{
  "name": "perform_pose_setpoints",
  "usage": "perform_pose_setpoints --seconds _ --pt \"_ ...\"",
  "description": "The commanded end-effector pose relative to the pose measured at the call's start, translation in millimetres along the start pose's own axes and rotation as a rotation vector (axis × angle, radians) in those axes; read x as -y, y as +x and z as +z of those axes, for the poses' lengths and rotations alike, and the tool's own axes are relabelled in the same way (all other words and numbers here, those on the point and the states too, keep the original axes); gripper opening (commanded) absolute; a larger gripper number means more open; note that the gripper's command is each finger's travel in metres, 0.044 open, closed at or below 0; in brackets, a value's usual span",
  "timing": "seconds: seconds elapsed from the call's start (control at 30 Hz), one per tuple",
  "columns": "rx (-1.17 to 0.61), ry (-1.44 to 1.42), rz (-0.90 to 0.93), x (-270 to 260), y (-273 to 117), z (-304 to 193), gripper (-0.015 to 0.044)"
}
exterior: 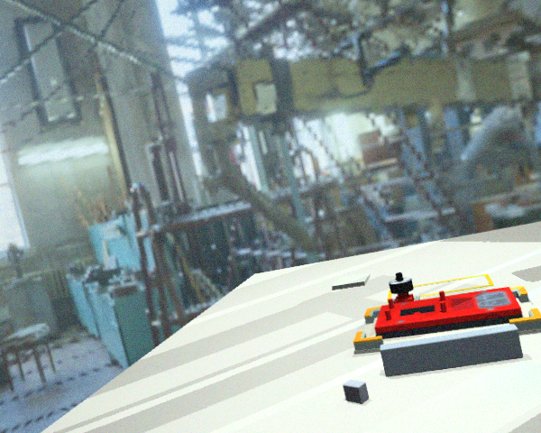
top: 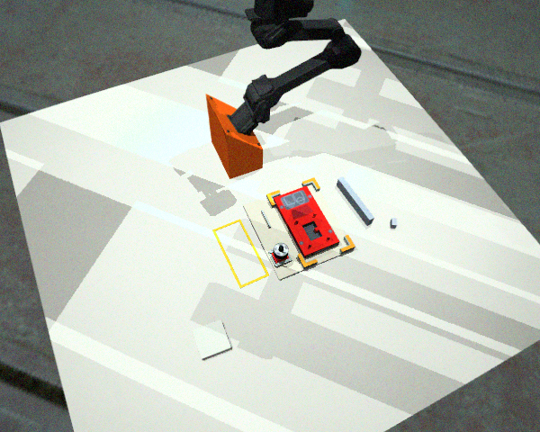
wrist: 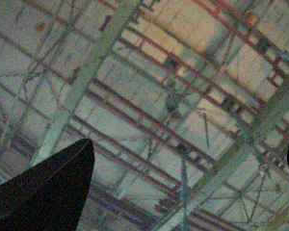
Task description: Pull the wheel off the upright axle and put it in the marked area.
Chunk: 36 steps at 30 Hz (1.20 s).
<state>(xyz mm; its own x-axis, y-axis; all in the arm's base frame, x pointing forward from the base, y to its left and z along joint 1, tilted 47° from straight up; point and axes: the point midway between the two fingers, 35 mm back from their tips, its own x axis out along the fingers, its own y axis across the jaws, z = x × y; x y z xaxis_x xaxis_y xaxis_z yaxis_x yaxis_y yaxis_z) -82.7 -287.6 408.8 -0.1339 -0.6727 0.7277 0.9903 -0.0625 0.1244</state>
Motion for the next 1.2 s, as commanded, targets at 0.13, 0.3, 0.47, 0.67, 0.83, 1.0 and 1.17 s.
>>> perform_pose_setpoints --seconds 0.13,0.3,0.47,0.67,0.83,1.0,1.17 --pt "-0.081 0.022 0.026 -10 5 -23 0.03" --pt "-0.272 0.071 0.101 -39 11 -76 0.03" --pt "-0.474 0.102 0.204 -77 7 -130 0.03" --pt "-0.71 0.135 0.351 -131 -14 -187 0.03" --pt "-0.884 0.163 0.476 -177 -44 -223 0.03" --pt "-1.038 0.177 0.6 -218 -78 -249 0.03" --pt "-1.233 0.172 0.782 -263 -129 -272 0.03"
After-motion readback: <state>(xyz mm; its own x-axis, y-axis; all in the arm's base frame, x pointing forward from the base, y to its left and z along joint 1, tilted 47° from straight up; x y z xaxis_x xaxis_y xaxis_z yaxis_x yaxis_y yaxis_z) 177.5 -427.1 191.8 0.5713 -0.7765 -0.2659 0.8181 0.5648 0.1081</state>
